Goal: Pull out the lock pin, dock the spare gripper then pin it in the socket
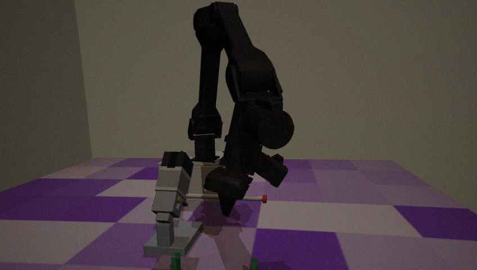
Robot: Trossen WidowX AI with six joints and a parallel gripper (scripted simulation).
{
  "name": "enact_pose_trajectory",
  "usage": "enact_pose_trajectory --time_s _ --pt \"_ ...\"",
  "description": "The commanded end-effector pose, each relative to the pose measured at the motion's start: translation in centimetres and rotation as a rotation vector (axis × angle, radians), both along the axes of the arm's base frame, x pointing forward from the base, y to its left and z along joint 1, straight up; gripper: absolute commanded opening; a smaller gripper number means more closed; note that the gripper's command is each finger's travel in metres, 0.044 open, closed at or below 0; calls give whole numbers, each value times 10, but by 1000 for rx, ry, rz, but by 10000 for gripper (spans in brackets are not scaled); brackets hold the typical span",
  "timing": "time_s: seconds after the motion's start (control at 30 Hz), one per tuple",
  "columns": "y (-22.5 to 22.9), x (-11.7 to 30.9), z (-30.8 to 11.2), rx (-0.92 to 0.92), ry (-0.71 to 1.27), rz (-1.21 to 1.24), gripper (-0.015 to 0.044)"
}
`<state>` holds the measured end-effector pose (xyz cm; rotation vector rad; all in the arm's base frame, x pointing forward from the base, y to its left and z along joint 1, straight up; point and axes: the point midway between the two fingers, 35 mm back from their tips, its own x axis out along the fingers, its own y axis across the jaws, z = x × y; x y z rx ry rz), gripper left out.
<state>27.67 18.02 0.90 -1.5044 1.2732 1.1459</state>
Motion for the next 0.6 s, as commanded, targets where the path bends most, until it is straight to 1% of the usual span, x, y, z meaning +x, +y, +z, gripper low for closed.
enact_pose_trajectory --time_s 0.0,0.57 --pt "-1 -3 -21 -2 11 -4 0" --pt "-11 -1 -22 -2 13 -6 0"
